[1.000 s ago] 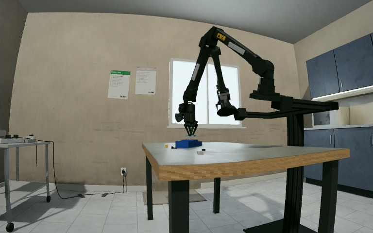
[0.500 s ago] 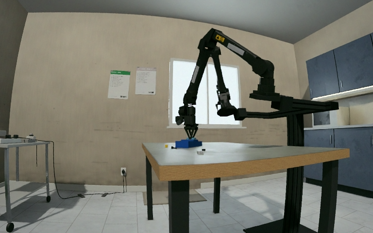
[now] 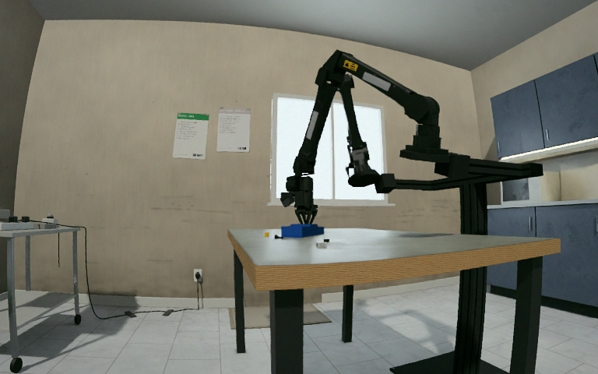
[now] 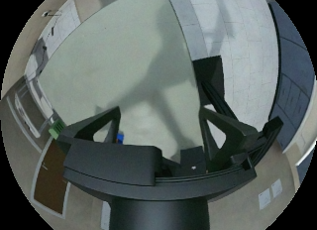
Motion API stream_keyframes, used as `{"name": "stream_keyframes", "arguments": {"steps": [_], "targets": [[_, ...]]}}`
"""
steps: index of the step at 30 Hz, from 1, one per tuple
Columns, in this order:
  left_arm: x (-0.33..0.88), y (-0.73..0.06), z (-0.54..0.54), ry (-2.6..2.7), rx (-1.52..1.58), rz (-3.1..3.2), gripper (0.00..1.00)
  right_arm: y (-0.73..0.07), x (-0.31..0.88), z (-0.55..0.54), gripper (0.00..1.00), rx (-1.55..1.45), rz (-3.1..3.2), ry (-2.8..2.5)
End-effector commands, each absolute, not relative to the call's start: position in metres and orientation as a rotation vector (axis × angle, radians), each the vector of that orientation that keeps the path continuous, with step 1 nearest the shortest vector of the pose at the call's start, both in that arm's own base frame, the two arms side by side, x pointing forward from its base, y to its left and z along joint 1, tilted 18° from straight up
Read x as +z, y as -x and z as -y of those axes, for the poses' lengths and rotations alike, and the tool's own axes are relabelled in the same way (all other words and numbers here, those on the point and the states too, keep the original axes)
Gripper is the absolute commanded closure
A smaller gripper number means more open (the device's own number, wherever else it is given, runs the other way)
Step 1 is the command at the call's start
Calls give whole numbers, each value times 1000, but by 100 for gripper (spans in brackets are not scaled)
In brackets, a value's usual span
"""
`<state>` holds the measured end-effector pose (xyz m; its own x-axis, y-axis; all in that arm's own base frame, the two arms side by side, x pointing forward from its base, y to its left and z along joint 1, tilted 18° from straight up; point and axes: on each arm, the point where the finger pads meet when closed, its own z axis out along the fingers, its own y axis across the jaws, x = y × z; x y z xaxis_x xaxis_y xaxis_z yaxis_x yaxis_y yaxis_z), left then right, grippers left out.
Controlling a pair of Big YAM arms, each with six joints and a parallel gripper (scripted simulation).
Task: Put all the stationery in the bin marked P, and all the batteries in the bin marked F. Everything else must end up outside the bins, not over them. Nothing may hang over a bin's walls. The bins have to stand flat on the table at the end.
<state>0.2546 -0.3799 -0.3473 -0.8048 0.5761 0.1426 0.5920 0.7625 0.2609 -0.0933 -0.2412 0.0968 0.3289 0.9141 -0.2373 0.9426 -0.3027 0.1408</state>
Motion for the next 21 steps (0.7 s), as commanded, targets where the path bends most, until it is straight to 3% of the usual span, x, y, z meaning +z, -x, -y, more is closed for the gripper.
{"name": "stream_keyframes", "arguments": {"steps": [1, 21], "targets": [[-359, -269, 388, 959, -434, 2925, 66, 106, 118, 257, 0, -206, -1644, -2342], [-346, -257, 391, 981, -435, 2921, 66, 106, 118, 257, 0, -206, -1644, -2342]]}}
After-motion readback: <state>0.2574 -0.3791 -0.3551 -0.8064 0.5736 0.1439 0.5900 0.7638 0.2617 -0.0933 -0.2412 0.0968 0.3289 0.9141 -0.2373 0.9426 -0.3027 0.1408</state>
